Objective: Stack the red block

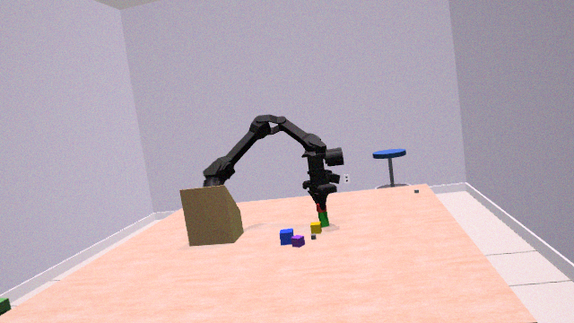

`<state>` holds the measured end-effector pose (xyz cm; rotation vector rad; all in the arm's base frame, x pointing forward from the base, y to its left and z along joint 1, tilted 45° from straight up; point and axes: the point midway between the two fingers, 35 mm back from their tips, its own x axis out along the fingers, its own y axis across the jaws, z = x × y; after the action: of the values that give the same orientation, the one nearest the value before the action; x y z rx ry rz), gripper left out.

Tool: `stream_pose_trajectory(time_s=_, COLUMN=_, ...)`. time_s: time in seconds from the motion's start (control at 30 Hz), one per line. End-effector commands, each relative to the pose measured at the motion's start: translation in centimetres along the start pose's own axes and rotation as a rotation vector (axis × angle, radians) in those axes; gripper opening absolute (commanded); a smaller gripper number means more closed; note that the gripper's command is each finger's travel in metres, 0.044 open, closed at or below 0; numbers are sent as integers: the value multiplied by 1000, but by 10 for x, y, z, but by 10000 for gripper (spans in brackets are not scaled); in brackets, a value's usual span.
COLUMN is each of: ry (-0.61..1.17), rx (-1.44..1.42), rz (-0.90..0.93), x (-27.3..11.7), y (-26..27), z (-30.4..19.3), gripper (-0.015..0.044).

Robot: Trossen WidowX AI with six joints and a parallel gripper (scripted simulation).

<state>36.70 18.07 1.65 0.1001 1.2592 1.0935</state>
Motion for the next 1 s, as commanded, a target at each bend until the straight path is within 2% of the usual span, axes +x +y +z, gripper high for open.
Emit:
stream_pose_trajectory(time_s=0.0, ry=-1, rx=3, rz=3, x=-5, y=0, z=0, gripper=0)
stream_pose_trajectory(time_s=0.57, ry=2, rx=4, rz=1, x=0, y=0, z=0, gripper=440)
stream_pose_trajectory(time_s=0.97, ry=2, rx=4, rz=1, x=0, y=0, z=0, gripper=440)
